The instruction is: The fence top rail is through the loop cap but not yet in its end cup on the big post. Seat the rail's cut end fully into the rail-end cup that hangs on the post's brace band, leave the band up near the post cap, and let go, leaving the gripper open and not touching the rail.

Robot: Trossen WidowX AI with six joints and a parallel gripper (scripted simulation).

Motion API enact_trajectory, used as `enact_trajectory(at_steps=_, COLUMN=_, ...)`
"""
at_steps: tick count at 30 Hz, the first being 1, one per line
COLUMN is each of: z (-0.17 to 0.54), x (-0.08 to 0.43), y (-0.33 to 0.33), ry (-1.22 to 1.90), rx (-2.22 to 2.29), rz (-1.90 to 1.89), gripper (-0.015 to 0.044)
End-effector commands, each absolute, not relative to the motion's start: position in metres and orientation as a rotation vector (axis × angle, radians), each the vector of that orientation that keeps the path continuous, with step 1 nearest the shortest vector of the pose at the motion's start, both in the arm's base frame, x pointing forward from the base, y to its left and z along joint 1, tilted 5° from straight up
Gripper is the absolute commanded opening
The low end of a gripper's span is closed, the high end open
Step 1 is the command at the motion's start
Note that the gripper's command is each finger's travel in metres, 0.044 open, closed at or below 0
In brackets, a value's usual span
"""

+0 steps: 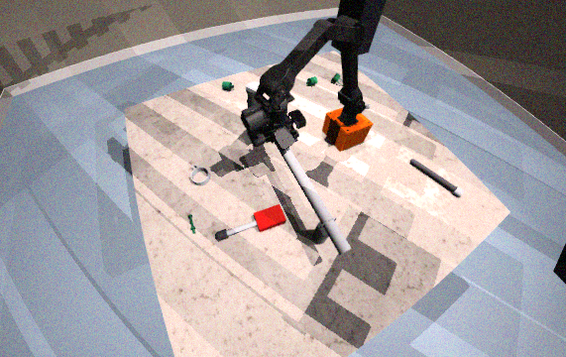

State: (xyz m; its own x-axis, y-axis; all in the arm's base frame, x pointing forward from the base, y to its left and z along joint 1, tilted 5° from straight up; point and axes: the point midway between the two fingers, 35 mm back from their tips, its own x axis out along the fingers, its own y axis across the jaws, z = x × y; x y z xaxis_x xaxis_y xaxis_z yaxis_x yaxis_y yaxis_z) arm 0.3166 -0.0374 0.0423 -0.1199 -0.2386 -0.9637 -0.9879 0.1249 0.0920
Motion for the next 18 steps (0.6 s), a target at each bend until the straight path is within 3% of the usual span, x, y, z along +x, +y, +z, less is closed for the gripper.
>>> enact_trajectory(at_steps=1, z=0.0458, x=0.3167, y=-0.0436, ry=1.524, rx=-1.259, rz=1.062, gripper=0.0000)
enact_trajectory(at_steps=18, z=0.0473, x=0.3160, y=-0.0526, ry=1.525, rx=-1.260, rz=1.062, gripper=0.0000)
